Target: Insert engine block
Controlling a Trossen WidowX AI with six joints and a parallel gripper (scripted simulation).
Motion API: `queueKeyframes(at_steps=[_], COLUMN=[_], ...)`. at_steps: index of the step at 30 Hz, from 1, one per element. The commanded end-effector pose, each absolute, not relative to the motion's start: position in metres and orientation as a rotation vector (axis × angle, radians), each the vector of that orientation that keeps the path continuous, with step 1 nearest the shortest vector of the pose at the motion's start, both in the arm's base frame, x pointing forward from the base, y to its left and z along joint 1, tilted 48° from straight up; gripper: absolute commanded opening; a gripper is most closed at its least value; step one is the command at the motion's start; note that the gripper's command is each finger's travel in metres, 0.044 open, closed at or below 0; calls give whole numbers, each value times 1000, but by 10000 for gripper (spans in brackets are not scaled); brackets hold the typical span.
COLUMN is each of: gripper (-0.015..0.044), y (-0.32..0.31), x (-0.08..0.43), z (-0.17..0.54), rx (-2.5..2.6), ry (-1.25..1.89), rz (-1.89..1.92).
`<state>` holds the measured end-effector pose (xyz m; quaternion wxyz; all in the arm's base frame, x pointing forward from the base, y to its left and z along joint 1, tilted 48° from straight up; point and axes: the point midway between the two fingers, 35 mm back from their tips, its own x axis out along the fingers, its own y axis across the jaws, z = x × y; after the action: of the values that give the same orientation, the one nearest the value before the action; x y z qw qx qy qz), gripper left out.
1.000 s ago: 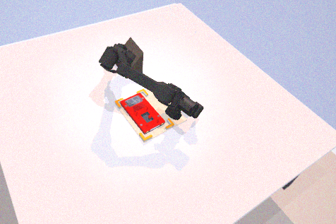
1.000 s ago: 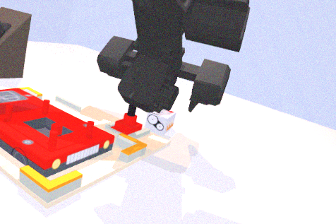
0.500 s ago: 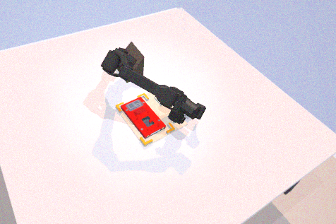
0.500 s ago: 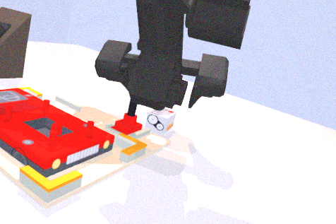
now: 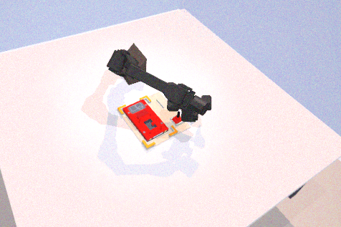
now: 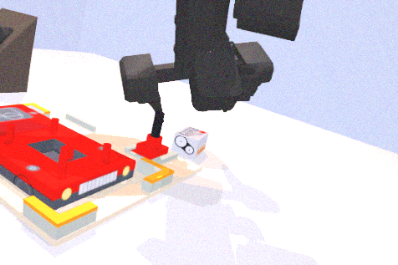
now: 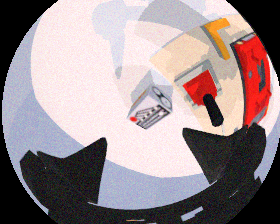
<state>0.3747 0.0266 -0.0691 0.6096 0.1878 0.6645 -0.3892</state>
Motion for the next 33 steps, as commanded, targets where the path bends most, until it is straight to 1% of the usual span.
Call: queueKeyframes(at_steps=[1, 33], gripper=[440, 440], y=[30, 47], x=[377, 376], z=[-68, -62], rx=[327, -668], ry=[1564, 1800], rz=[-824, -105])
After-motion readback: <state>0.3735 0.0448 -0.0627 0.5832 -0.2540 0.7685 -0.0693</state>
